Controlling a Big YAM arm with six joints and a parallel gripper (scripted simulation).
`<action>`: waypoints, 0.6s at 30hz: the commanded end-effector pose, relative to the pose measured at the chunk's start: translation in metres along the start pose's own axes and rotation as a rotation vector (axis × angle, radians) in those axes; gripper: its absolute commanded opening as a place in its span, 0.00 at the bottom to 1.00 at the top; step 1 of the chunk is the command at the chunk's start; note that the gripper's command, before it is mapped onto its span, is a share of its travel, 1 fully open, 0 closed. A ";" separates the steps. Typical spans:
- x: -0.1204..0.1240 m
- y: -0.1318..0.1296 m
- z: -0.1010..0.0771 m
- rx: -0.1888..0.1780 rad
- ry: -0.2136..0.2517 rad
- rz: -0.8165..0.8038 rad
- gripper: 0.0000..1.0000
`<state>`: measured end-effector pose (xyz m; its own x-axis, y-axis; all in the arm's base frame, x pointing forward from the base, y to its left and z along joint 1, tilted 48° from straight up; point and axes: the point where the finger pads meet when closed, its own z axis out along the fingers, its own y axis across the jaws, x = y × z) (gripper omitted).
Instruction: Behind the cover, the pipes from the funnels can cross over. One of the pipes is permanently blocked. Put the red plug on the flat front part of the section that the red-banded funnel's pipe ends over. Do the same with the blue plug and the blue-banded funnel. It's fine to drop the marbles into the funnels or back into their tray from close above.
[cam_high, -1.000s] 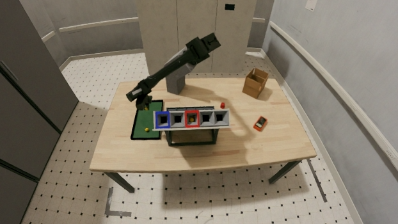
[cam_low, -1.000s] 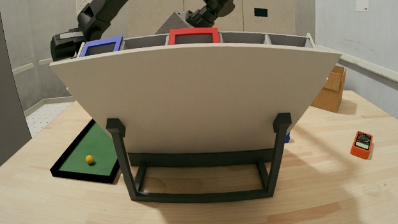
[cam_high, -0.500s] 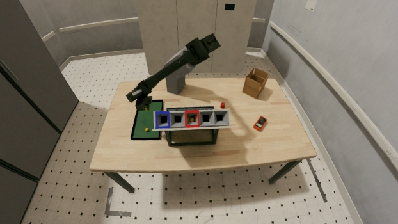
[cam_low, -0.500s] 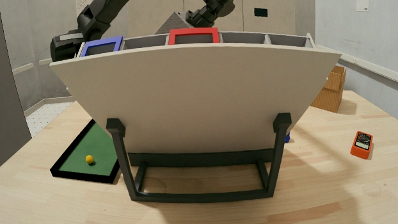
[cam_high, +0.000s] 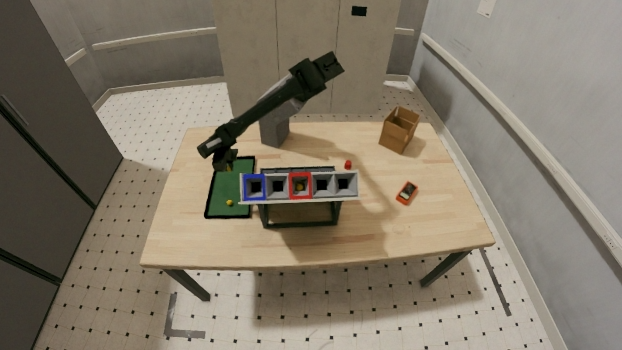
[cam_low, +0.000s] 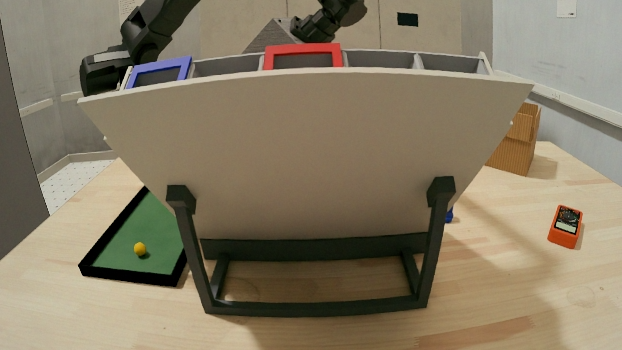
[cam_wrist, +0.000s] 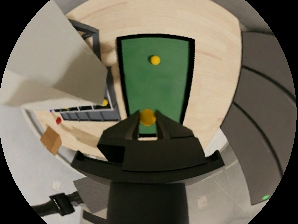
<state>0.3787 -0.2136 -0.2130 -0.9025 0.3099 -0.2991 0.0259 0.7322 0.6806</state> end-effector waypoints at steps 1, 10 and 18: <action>0.012 -0.005 -0.026 0.009 -0.017 -0.021 0.00; 0.026 0.013 -0.049 0.008 -0.031 -0.029 0.00; 0.008 0.081 -0.079 0.006 -0.107 -0.016 0.00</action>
<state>0.3270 -0.1981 -0.1362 -0.8689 0.3500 -0.3499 0.0127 0.7225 0.6913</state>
